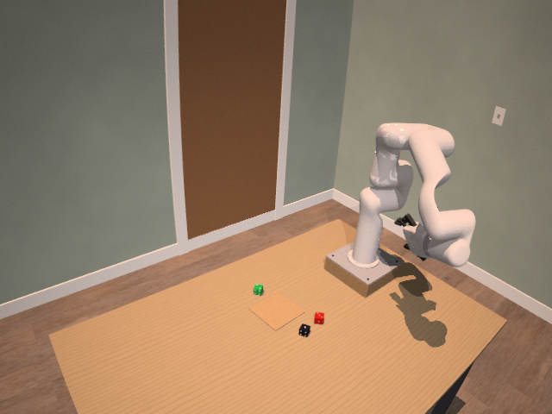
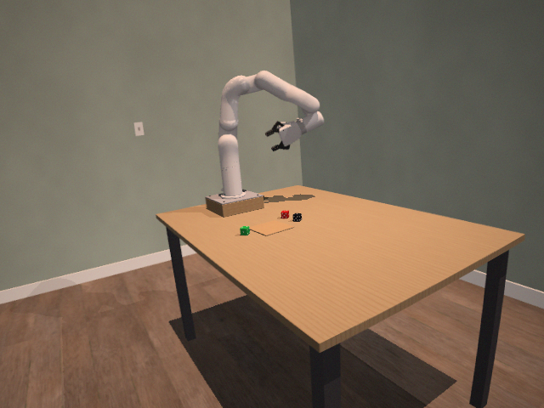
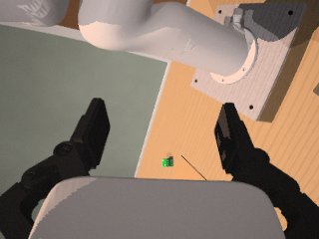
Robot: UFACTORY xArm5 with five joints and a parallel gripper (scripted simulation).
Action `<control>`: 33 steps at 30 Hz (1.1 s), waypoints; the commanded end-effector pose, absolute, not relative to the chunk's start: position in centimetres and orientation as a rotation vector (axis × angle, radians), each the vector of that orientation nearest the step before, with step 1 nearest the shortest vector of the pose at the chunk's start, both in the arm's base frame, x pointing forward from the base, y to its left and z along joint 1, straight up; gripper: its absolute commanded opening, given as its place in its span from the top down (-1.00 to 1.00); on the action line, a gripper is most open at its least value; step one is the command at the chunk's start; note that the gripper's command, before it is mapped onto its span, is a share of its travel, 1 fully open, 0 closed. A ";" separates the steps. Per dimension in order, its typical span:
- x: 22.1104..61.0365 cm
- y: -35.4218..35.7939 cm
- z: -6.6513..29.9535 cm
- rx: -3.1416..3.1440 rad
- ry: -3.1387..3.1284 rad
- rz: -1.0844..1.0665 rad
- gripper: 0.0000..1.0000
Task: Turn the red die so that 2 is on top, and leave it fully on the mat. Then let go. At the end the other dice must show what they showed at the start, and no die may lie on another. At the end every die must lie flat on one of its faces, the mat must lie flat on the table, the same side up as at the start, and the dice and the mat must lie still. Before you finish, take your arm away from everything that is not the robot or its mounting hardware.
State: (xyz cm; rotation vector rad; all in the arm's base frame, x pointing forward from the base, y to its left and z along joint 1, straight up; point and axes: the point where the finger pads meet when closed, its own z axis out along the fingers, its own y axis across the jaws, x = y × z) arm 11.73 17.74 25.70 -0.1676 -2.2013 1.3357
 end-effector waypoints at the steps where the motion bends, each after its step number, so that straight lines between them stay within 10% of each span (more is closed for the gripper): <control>1: 14.5 17.3 23.3 -0.371 -2.255 1.230 -1.00; 33: 31.3 7.4 12.6 -1.733 -2.093 0.648 -1.00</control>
